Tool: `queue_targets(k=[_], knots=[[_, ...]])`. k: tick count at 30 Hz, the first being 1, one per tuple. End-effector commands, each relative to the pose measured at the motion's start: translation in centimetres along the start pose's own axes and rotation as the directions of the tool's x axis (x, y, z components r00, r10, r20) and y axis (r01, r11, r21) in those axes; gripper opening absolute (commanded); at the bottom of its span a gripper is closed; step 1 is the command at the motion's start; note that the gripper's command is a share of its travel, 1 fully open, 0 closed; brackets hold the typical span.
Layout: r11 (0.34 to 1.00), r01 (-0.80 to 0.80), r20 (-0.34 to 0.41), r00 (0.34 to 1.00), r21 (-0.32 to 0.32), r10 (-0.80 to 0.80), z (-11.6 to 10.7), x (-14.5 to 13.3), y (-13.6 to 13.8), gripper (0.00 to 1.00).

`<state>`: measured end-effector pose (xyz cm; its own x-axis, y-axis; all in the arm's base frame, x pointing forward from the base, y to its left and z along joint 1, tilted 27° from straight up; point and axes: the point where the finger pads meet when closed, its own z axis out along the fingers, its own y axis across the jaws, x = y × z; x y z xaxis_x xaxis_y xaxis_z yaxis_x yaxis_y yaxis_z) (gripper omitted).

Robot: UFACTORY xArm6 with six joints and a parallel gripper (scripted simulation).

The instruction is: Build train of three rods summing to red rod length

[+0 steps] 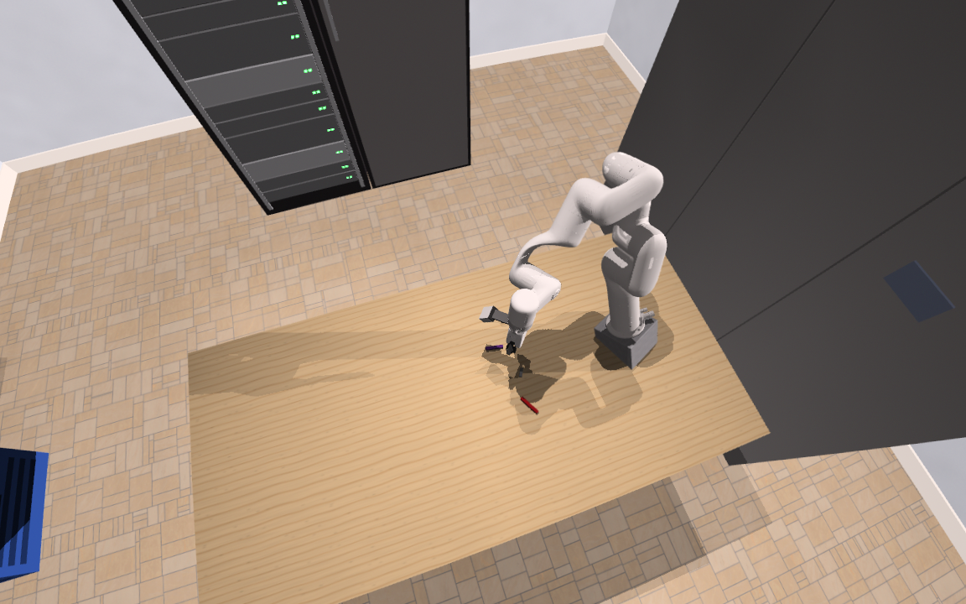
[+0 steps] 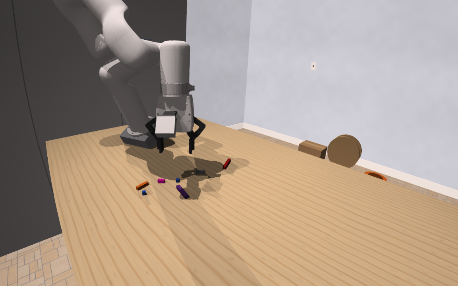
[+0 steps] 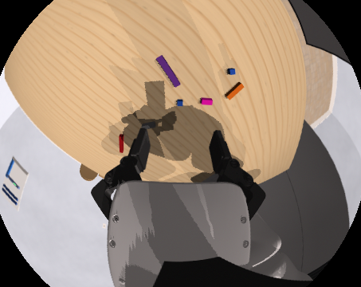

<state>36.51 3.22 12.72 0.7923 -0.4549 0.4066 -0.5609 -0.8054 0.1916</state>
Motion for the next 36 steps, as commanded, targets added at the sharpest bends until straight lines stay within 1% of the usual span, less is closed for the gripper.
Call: queue_targets(k=[1,22,27,33,35,36], knots=[[1.000,-0.001,-0.002,1.000,0.003,0.001,-0.13,0.12,-0.09,1.00],[1.000,-0.021,-0.002,1.000,0.003,0.021,-0.12,0.12,-0.08,1.00],[0.997,-0.080,-0.002,0.997,0.003,0.080,-0.09,0.13,-0.02,1.00],[0.975,-0.224,-0.001,0.975,0.004,0.224,-0.01,0.16,0.11,1.00],[0.975,-0.224,-0.001,0.975,0.004,0.224,-0.01,0.16,0.11,1.00],[0.967,-0.256,-0.001,0.967,0.004,0.256,0.01,0.16,0.14,1.00]])
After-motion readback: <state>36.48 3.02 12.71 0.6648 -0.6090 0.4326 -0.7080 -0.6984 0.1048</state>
